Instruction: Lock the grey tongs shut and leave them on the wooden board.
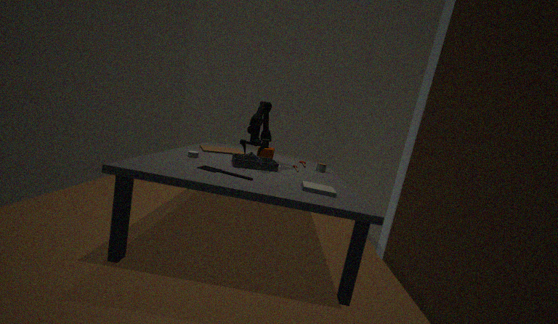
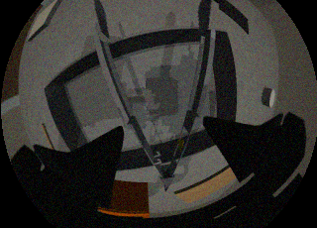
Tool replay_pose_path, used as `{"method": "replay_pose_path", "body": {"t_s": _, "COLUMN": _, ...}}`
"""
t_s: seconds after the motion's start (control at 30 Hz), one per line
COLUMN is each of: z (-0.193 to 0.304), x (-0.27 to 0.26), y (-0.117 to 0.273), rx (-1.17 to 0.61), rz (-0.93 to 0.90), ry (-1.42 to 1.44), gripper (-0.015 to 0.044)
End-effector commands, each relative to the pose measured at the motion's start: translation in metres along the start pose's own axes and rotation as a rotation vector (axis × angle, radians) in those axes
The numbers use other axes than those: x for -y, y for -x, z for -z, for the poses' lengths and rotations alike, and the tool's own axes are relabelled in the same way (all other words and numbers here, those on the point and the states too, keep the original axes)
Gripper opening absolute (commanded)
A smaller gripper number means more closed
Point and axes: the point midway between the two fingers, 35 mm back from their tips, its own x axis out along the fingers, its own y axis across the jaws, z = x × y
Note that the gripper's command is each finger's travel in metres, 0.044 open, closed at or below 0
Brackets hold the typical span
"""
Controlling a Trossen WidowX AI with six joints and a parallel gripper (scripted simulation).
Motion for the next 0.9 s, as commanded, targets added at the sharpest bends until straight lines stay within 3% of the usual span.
{"method": "replay_pose_path", "body": {"t_s": 0.0, "z": 0.004, "x": -0.001, "y": -0.011, "rx": -0.015, "rz": -0.002, "ry": 0.005, "gripper": 0.044}}
{"method": "replay_pose_path", "body": {"t_s": 0.87, "z": 0.008, "x": -0.001, "y": -0.047, "rx": -0.016, "rz": -0.002, "ry": 0.005, "gripper": 0.044}}
